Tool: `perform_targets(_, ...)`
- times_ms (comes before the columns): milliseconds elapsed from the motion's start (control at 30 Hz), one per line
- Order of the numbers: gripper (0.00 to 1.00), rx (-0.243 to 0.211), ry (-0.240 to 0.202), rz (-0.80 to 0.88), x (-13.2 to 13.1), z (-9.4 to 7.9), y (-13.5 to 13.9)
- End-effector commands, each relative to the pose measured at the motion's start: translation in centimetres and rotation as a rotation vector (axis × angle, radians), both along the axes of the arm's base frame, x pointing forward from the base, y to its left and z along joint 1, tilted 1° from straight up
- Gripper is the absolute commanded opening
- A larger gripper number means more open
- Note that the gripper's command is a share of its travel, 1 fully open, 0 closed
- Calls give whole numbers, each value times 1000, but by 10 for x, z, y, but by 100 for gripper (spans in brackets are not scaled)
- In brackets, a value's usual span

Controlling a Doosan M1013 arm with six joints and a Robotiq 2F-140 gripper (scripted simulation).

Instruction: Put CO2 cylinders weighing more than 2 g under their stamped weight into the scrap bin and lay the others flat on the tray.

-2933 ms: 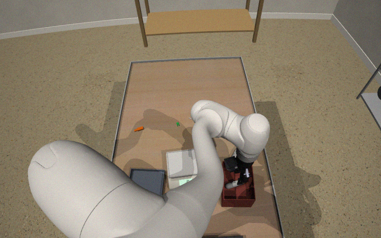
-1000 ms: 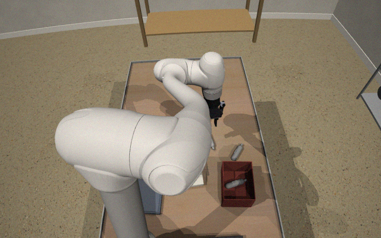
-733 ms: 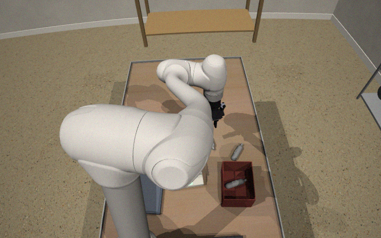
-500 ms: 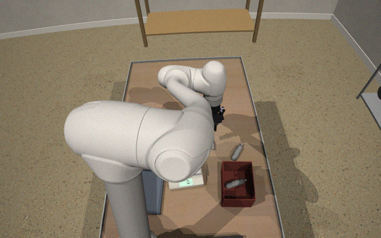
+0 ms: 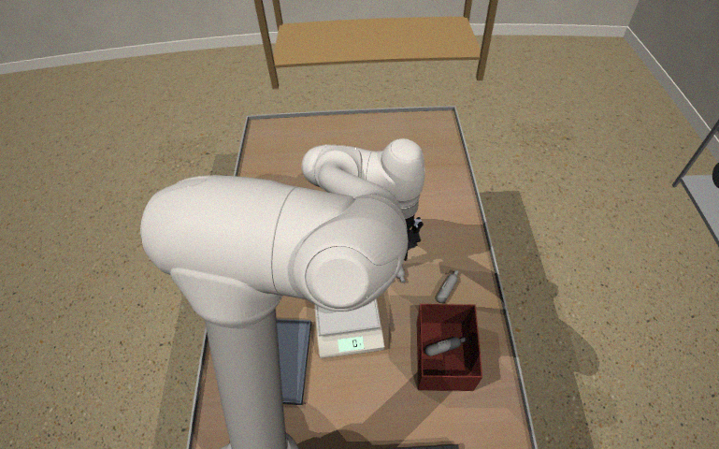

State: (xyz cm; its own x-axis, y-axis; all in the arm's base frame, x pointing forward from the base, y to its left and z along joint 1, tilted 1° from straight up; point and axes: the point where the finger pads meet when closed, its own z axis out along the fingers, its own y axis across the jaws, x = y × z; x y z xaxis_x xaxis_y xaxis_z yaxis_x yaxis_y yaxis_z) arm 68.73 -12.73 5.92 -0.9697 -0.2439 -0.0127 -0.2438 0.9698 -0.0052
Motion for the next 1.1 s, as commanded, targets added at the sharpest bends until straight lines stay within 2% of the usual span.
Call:
perform_targets(0, 32, 0, -2, 0, 1, -9, 0)
perform_targets(167, 32, 0, -2, 0, 1, -18, 0)
perform_targets(1067, 32, 0, -2, 0, 1, -24, 0)
